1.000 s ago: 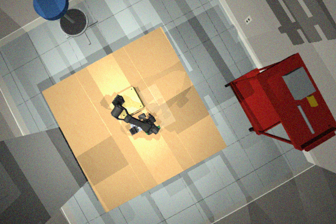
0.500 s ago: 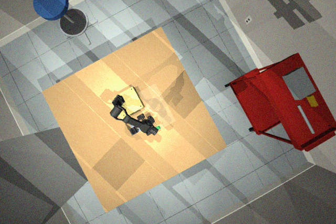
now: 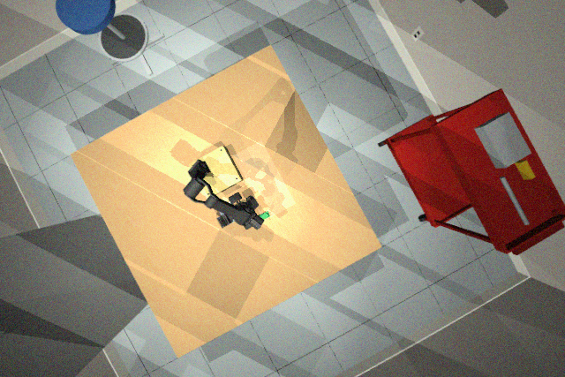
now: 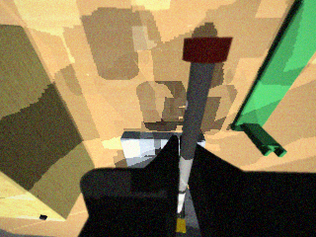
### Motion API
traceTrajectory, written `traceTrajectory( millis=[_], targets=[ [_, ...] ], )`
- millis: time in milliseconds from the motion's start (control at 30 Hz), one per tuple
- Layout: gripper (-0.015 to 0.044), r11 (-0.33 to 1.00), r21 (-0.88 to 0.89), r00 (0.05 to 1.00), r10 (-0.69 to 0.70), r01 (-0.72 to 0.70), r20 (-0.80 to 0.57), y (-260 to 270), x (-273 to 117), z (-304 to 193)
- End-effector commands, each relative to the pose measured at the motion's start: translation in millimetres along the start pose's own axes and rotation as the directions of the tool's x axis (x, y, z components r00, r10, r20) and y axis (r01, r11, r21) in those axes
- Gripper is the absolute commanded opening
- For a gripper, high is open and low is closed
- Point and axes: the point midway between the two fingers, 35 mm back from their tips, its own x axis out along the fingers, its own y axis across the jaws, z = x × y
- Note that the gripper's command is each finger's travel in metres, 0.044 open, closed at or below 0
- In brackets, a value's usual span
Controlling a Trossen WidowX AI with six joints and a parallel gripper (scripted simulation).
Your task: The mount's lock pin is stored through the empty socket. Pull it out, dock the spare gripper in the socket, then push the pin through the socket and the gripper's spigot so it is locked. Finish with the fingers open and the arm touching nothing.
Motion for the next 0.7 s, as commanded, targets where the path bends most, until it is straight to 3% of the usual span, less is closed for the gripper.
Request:
traceTrajectory(
  millis=[0, 667],
  targets=[
    [0.0000, 1.000, -0.001, 1.000, -0.002, 0.002, 0.001, -1.2, 0.2, -2.9],
    [0.0000, 1.000, -0.003, 1.000, 0.005, -0.005, 0.002, -1.3, 3.8, -16.5]
  ],
)
